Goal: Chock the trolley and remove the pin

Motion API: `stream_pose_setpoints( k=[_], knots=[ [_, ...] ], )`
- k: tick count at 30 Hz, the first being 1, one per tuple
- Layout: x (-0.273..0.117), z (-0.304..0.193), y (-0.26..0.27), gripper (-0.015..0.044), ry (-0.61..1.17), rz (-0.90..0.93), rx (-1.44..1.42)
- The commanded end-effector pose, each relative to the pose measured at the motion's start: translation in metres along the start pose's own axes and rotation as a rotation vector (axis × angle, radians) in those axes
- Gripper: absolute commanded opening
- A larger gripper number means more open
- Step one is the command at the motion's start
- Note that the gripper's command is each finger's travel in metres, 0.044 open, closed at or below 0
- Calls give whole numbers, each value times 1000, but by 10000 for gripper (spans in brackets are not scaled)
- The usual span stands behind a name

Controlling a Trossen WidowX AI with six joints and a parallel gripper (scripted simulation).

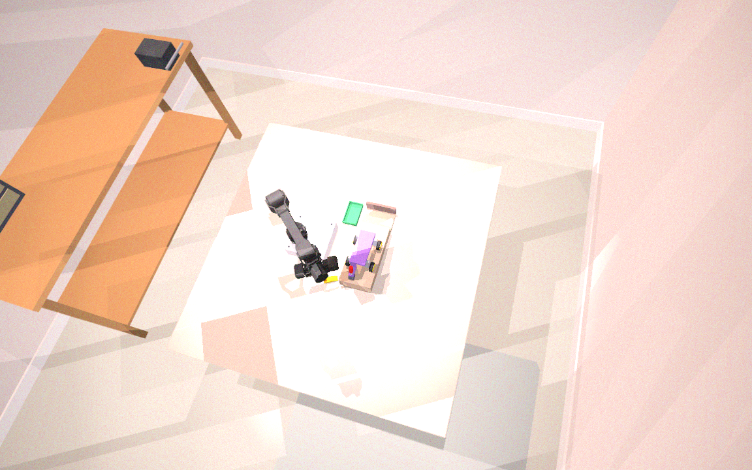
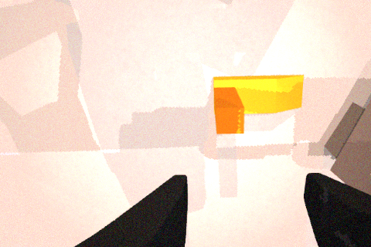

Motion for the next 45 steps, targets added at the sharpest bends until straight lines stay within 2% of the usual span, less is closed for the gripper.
stream_pose_setpoints(
  k=[1,10,45],
  knots=[
    [17,1,0,190,-19,0,-4],
    [40,3,0,190,-20,0,-4],
    [76,4,0,190,-20,0,-4]
  ],
)
Point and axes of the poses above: the point midway between the two fingers, 35 mm back from their tips, its own x axis out along the fingers, its own y axis across the jaws, z = x × y, the point moved 3 cm from there along -x, back along the fingers, and after that the axes turned 8 degrees about -x, right-handed, at the moved point
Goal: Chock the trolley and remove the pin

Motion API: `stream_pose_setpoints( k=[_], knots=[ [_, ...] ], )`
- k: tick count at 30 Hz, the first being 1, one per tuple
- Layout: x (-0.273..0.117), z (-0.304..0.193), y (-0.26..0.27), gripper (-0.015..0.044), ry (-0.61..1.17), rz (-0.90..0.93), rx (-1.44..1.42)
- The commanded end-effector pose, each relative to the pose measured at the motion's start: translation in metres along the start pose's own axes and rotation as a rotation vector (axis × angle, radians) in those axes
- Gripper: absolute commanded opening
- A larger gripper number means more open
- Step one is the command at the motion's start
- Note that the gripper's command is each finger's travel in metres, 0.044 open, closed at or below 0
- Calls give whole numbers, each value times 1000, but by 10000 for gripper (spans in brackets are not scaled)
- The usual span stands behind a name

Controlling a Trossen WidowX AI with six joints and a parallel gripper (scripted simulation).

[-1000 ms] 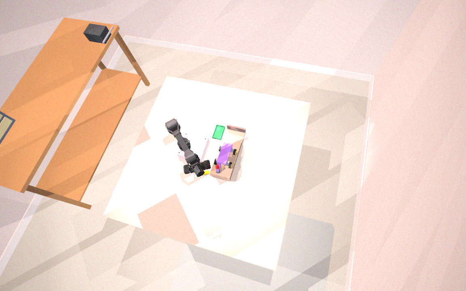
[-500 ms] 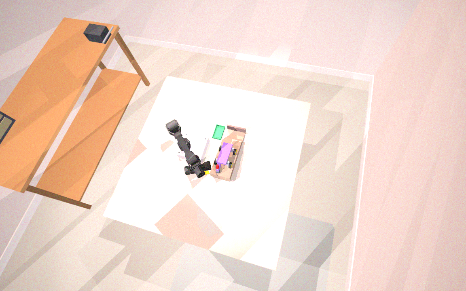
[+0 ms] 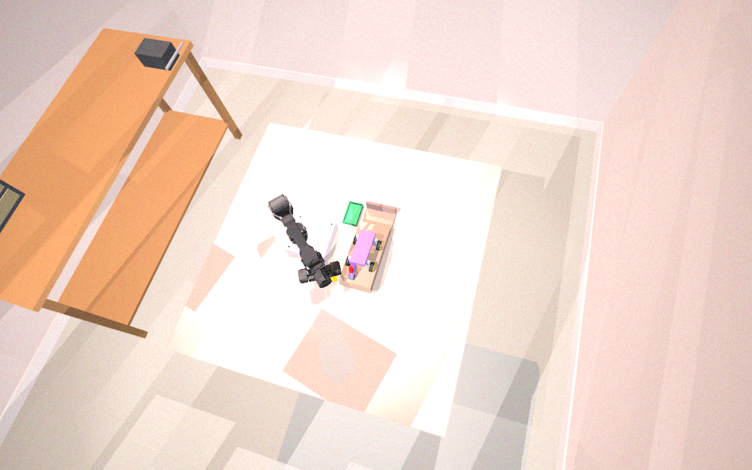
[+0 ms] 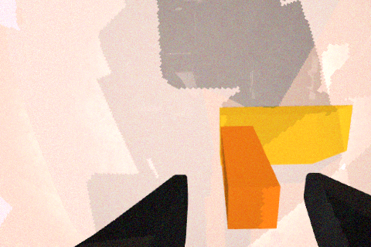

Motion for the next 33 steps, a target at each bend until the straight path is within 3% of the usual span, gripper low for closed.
stream_pose_setpoints(
  k=[1,17,22,29,33],
  knots=[
    [7,1,0,190,-8,-2,-2],
    [25,1,0,190,-9,-2,-2],
    [22,0,0,59,0,0,-1],
    [21,0,0,0,0,0,-1],
    [5,0,0,0,-7,-2,-1]
  ],
)
Point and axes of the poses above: the point midway between the two fingers, 35 mm back from their tips, its own x axis out along the fingers, its own y axis across the jaws, z = x × y, the point moved 3 cm from there along -x, back along the fingers, and after that the axes turned 8 degrees about -x, right-handed, at the moved point
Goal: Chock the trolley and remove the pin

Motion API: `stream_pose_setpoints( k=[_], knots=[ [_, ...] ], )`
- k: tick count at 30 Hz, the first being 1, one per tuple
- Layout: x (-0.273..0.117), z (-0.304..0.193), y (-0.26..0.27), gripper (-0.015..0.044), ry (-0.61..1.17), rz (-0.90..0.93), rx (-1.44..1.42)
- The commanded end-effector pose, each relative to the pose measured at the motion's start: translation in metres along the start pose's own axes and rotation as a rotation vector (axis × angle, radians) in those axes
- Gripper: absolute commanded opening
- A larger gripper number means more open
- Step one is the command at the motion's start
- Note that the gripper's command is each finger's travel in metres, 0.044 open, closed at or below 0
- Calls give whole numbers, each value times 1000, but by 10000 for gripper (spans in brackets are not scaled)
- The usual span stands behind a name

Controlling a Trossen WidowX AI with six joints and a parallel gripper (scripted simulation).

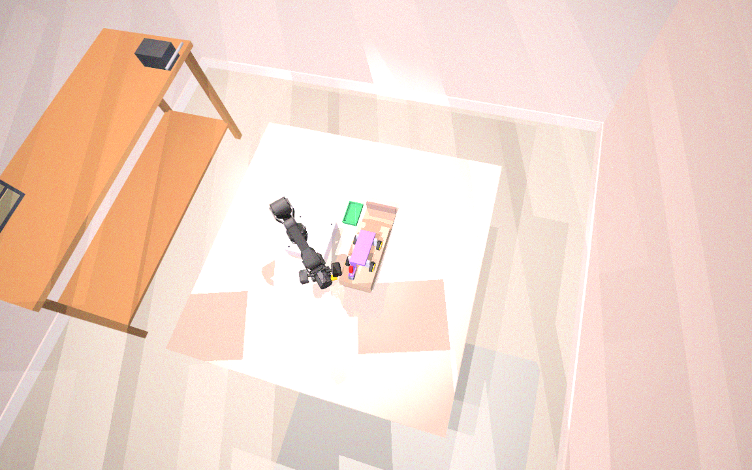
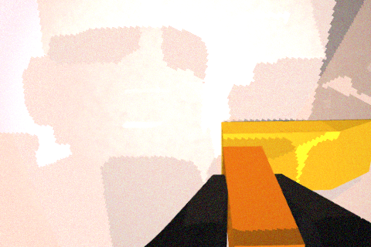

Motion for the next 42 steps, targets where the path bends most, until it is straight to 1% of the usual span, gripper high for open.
stream_pose_setpoints(
  k=[1,42],
  knots=[
    [-16,-1,0,0,10,-5,-2],
    [-139,0,0,0,9,-5,-2]
  ],
)
Point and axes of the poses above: the point midway between the two fingers, 35 mm back from their tips, its own x axis out along the fingers, its own y axis across the jaws, z = x × y, the point moved 3 cm from there along -x, back along the fingers, and after that the axes turned 8 degrees about -x, right-handed, at the moved point
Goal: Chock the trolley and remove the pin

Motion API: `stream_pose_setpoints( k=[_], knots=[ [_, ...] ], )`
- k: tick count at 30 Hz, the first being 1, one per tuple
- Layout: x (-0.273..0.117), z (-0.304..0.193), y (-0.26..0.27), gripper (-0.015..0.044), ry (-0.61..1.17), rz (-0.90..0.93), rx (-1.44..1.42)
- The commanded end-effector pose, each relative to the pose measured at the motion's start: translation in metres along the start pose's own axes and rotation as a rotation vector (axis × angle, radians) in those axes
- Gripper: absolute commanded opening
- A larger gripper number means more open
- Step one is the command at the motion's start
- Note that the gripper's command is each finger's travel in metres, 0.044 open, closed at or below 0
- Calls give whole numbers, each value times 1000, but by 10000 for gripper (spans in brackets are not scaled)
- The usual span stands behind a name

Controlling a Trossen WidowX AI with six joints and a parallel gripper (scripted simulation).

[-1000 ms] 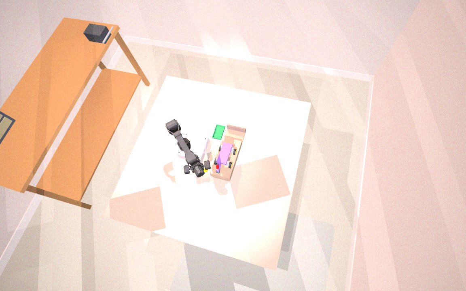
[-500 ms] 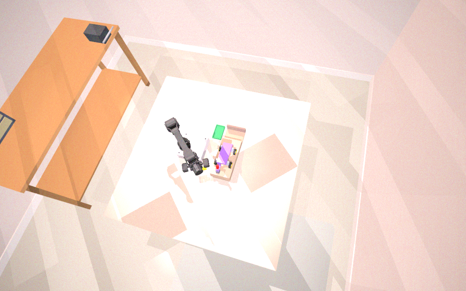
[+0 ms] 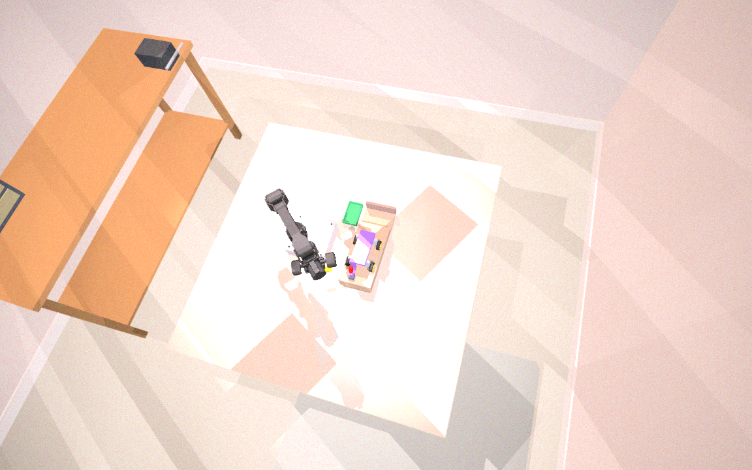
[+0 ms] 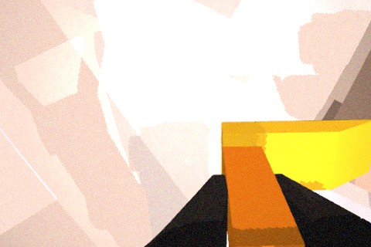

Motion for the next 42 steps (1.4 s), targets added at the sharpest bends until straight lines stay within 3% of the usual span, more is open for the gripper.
stream_pose_setpoints(
  k=[1,9,42],
  knots=[
    [-12,0,-1,0,5,-5,-2],
    [-12,0,-1,0,5,-4,41],
    [-13,0,-1,0,6,-2,1085]
  ],
)
Point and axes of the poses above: the point midway between the two fingers, 35 mm back from their tips, its own x axis out along the fingers, its own y axis across the jaws, z = x × y, the point moved 3 cm from there along -x, back along the fingers, and after that the axes turned 8 degrees about -x, right-handed, at the moved point
